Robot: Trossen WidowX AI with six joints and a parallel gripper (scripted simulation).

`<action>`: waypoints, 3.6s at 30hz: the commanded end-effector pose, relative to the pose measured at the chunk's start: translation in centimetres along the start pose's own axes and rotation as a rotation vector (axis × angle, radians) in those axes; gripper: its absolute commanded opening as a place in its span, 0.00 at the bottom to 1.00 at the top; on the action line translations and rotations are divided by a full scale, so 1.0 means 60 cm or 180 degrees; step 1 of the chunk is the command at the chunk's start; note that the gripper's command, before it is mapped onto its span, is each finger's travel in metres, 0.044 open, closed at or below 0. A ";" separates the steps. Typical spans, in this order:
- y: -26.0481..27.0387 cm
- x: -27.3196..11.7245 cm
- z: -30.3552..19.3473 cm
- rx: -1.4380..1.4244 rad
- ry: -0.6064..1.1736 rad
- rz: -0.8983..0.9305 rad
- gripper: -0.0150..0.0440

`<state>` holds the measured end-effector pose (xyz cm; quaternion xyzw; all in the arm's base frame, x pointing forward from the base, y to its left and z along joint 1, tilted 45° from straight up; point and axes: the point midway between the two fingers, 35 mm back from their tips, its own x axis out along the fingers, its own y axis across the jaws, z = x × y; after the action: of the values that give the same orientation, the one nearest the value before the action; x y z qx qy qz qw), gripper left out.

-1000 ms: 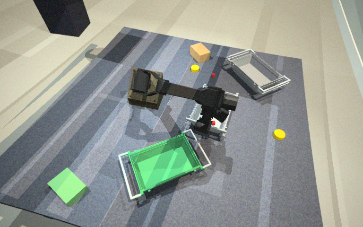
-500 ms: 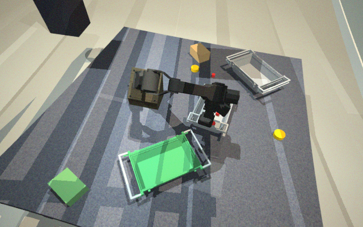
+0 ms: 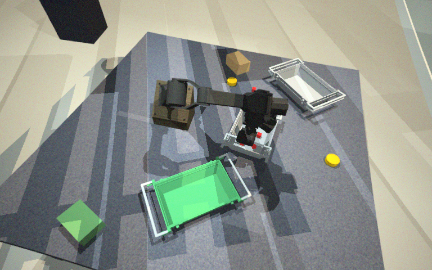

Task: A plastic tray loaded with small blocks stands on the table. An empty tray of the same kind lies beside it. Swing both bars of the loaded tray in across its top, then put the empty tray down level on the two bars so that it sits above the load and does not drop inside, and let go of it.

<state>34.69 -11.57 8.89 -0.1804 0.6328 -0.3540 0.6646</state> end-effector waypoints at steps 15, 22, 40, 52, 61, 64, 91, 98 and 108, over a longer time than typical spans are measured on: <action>0.000 0.000 0.001 -0.0005 -0.0011 0.0003 0.39; 0.000 0.000 0.000 0.0003 -0.0003 0.0001 0.39; 0.000 0.000 0.000 0.0003 -0.0003 0.0001 0.39; 0.000 0.000 0.000 0.0003 -0.0003 0.0001 0.30; 0.000 0.000 0.000 0.0003 -0.0003 0.0001 0.25; 0.000 0.000 0.000 0.0003 -0.0003 0.0001 0.25; 0.000 0.000 0.000 0.0003 -0.0003 0.0001 0.25; 0.000 0.000 0.000 0.0003 -0.0003 0.0001 0.25; 0.000 0.000 0.000 0.0003 -0.0003 0.0001 0.25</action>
<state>34.71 -11.56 8.89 -0.1803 0.6323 -0.3541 0.6651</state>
